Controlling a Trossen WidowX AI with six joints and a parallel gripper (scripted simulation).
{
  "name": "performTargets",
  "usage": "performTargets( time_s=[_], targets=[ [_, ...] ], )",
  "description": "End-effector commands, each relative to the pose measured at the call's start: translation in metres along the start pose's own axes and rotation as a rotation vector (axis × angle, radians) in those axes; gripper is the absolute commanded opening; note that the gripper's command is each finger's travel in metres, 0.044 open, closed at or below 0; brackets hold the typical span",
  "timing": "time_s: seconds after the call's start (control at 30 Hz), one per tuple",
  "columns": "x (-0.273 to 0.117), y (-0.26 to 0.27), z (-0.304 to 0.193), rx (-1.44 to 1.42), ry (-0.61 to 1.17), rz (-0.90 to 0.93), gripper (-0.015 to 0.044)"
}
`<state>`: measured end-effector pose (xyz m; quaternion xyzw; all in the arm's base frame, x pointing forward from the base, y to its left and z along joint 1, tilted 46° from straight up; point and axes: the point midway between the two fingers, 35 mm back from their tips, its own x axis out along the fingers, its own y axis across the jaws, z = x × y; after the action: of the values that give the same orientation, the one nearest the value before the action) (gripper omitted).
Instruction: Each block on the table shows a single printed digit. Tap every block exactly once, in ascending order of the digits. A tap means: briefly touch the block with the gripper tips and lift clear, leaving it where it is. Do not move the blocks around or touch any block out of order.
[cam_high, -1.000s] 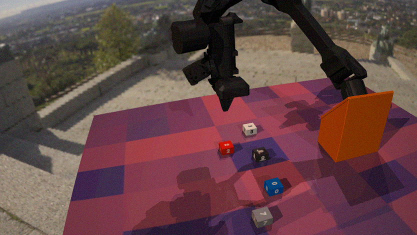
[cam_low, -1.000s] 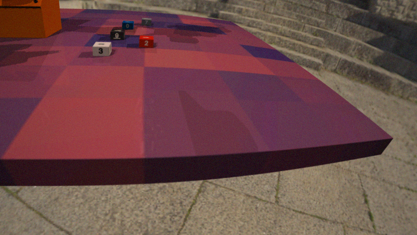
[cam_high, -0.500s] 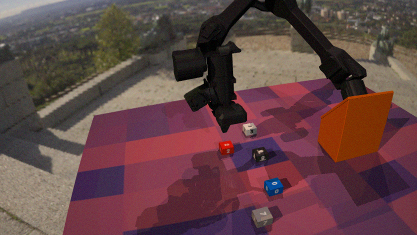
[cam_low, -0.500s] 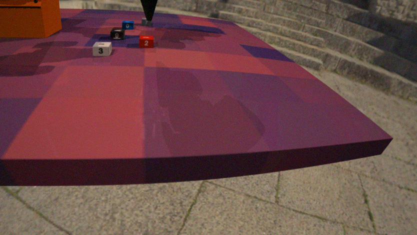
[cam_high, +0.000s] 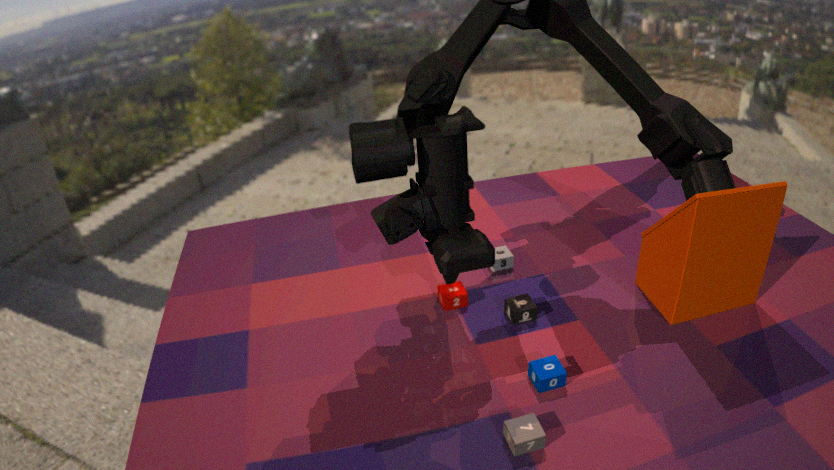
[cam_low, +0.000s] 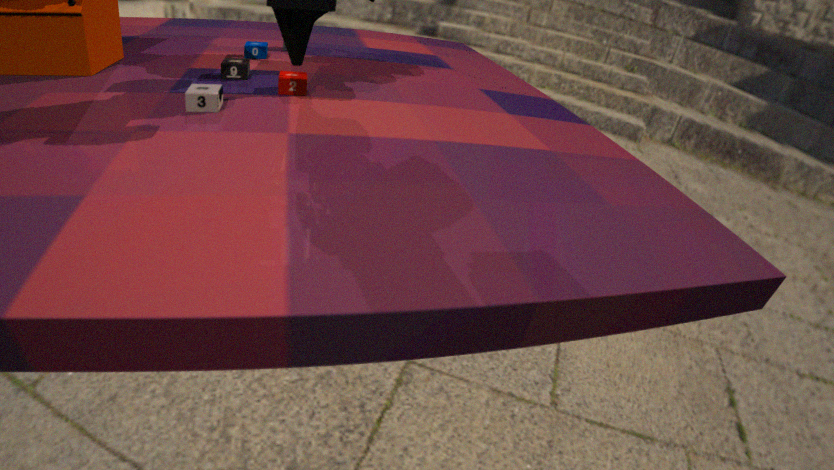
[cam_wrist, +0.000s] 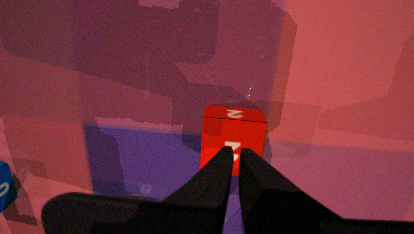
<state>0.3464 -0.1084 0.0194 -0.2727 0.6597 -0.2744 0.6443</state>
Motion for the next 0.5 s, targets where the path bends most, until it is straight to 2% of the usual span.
performTargets(
  time_s=[0.0,0.4,0.47],
  targets=[
    [0.007,0.0,-0.001,-0.005,0.003,-0.007,0.002],
    [0.018,0.0,-0.001,-0.005,0.003,-0.008,0.002],
    [0.006,0.0,0.0,-0.003,0.0,-0.003,0.002]
  ],
)
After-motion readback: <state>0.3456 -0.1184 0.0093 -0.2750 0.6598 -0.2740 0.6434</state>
